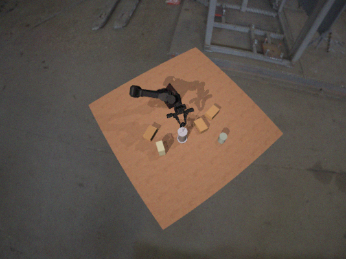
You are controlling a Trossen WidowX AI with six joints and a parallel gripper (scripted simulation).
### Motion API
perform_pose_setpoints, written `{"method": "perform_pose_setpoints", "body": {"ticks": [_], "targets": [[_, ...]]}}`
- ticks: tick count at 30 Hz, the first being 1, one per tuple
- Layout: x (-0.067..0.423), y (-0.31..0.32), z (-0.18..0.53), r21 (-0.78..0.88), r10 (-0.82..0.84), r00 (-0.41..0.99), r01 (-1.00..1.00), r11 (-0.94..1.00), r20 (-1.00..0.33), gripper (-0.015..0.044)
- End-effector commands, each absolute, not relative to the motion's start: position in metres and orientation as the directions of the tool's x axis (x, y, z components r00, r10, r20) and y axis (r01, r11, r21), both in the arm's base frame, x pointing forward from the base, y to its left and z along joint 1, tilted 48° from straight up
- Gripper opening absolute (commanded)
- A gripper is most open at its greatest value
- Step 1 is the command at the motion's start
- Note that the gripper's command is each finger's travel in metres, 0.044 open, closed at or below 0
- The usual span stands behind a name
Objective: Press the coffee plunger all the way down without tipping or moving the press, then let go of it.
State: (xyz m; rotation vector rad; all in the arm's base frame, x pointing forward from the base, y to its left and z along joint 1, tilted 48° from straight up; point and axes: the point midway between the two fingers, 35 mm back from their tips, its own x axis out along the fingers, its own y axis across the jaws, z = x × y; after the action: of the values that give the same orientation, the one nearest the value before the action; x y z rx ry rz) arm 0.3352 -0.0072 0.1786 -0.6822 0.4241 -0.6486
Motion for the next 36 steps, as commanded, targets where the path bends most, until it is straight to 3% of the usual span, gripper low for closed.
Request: {"method": "perform_pose_setpoints", "body": {"ticks": [1,36], "targets": [[0.334,-0.016,0.164,-0.704,-0.678,0.716,0.395,0.59,-0.167,0.0128],[0.335,-0.059,0.124,-0.704,-0.677,0.717,0.394,0.591,-0.167,0.0128]]}}
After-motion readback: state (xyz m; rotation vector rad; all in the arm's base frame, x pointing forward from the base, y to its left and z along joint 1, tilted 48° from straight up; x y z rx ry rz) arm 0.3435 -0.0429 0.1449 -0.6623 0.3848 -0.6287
